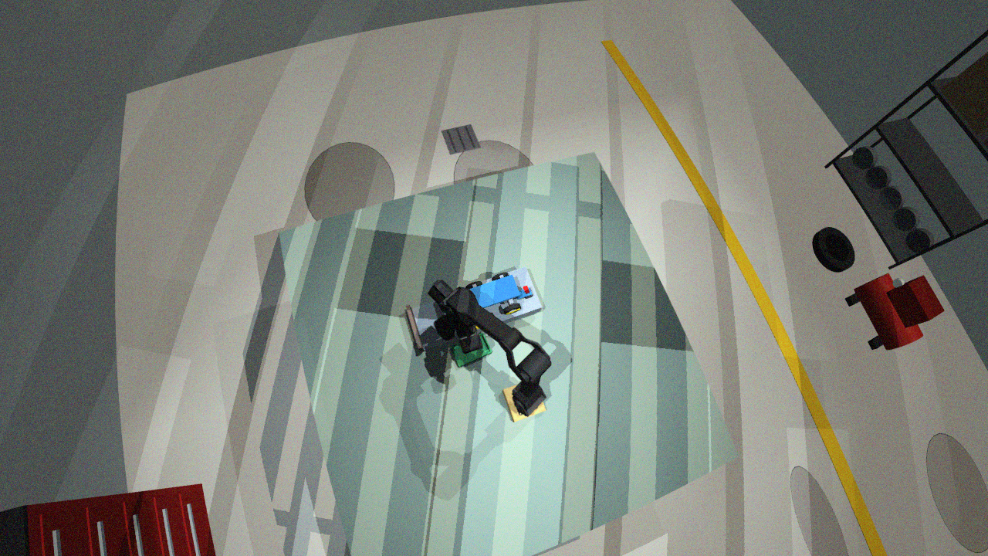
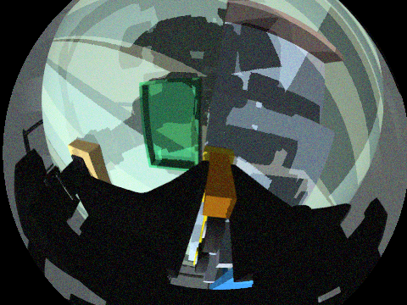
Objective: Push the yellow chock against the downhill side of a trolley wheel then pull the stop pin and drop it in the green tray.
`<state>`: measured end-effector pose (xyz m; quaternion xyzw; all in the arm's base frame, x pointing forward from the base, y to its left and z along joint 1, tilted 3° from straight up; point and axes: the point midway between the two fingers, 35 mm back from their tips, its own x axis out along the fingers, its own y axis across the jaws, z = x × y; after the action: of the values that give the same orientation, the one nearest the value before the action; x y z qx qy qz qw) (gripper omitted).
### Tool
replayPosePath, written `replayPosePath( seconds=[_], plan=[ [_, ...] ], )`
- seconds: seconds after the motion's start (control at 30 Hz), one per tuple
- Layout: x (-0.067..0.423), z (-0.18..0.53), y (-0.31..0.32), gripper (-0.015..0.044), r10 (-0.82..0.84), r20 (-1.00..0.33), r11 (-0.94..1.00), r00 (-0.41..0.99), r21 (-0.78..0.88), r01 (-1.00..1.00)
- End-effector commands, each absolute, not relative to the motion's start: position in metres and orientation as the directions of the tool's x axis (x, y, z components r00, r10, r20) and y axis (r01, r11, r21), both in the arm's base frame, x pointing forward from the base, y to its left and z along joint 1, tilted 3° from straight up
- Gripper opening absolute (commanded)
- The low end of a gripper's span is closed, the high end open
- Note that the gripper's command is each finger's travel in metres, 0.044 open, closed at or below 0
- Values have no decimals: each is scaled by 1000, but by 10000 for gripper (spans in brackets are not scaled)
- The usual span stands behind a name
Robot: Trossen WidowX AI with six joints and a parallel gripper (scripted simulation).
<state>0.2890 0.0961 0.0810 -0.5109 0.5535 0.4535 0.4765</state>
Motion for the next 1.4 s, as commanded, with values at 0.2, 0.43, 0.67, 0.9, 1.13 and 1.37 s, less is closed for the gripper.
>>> replayPosePath(
  seconds=[0.2,0.43,0.67,0.9,1.13,1.37],
  plan=[
    [289,81,96,190,-134,-991,67,-24,15,-998],
    [289,100,99,190,-139,-990,69,-21,11,-998],
    [289,122,102,190,-139,-990,69,-20,10,-998],
    [290,132,104,216,-136,-990,67,-22,13,-998],
    [308,150,85,190,-173,-983,102,61,-79,-992],
    [326,167,25,190,-237,-970,91,60,-84,-992]
  ],
)
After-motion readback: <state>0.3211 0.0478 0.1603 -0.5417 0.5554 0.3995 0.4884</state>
